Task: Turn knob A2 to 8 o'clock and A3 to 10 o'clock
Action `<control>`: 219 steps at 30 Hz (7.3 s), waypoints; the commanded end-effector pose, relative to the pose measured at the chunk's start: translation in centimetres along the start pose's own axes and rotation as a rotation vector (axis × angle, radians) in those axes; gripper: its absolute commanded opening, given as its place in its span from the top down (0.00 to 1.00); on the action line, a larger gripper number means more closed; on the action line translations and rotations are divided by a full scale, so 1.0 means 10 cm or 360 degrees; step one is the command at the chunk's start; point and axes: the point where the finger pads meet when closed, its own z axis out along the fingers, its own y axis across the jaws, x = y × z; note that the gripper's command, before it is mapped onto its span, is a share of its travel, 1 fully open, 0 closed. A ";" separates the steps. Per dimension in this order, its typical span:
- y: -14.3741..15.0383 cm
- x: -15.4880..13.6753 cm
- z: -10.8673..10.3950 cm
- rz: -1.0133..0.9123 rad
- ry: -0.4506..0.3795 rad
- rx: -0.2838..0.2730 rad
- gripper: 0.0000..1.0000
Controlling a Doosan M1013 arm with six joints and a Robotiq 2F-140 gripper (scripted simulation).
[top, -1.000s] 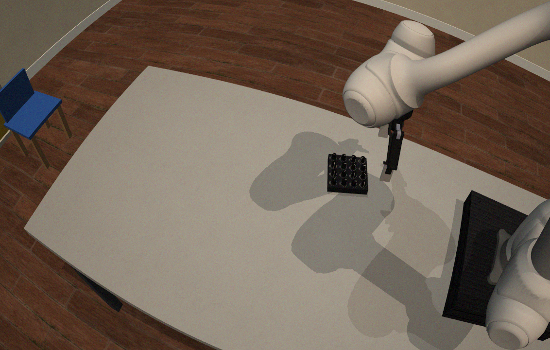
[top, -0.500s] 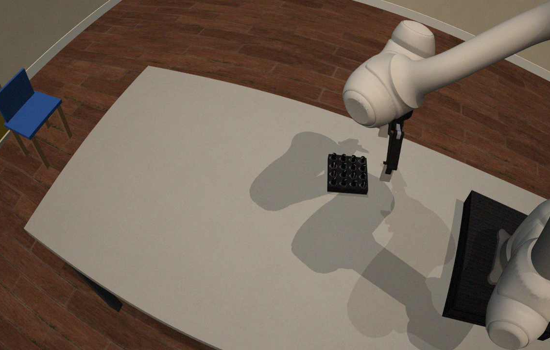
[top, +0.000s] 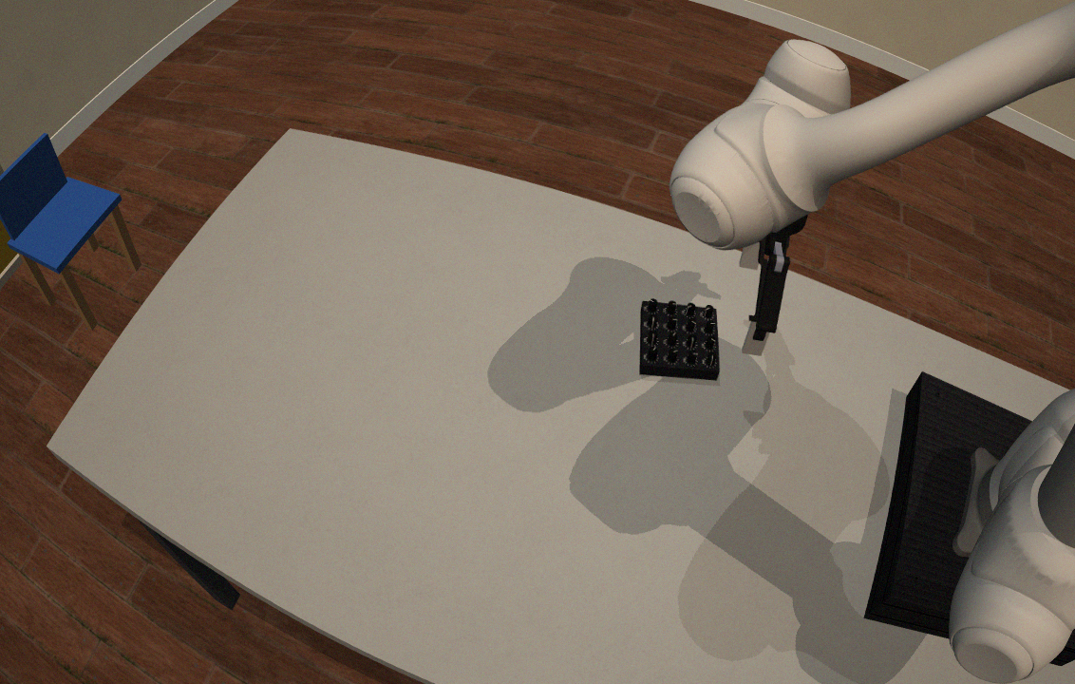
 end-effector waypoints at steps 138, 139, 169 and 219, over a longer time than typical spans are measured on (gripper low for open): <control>0.07 0.47 -0.10 -0.2518 0.0000 0.0000 0.88; 0.07 0.47 -0.09 -0.2518 0.0000 0.0000 0.88; 0.07 0.47 0.21 -0.2518 0.0000 0.0000 0.88; 0.07 0.47 0.24 -0.2518 0.0000 0.0000 0.88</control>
